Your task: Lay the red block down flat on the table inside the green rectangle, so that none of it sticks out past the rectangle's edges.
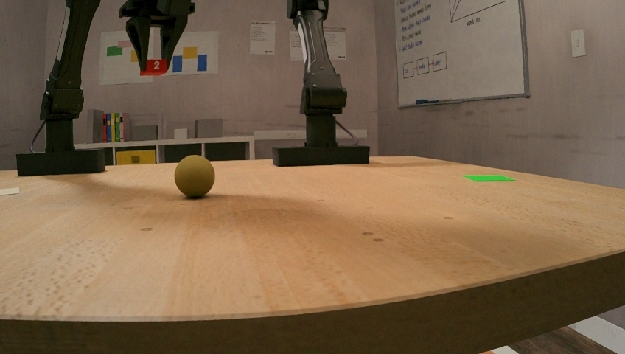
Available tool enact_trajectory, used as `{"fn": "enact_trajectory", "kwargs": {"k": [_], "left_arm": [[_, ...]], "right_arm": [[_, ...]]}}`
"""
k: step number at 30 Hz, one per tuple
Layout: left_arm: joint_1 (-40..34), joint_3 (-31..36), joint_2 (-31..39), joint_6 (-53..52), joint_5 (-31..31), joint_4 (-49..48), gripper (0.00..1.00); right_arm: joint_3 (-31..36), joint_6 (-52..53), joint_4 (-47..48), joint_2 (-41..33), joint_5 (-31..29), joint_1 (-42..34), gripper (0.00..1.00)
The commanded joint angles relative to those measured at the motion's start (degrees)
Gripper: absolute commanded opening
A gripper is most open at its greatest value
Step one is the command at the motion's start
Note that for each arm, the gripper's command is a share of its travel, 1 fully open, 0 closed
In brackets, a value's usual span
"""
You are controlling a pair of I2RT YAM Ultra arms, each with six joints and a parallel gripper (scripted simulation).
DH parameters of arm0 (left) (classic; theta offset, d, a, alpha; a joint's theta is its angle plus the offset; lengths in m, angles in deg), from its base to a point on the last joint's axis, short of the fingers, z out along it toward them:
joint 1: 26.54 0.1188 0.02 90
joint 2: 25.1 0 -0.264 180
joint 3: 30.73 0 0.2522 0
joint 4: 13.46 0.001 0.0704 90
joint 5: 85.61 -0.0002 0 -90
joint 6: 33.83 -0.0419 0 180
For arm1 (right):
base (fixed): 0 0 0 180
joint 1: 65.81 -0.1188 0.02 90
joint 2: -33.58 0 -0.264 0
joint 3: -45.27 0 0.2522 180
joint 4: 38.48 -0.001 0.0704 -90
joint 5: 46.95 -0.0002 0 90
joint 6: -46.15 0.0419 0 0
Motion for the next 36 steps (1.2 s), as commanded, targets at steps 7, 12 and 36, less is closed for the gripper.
{"fn": "enact_trajectory", "kwargs": {"k": [7,12,36], "left_arm": [[0.2,-1.0,1.4,-0.1,-0.3,0.6,1.0],[0.2,-1.0,1.4,-0.1,-0.3,0.6,1.0],[0.2,-1.0,1.4,-0.1,-0.3,0.6,1.0]], "right_arm": [[4.7,-2.4,9.0,-5.3,13.9,4.3,0.27],[12.2,-2.9,15.5,-9.4,23.2,8.5,0.27],[45.0,6.2,54.8,-18.5,66.3,24.8,0.27]]}}
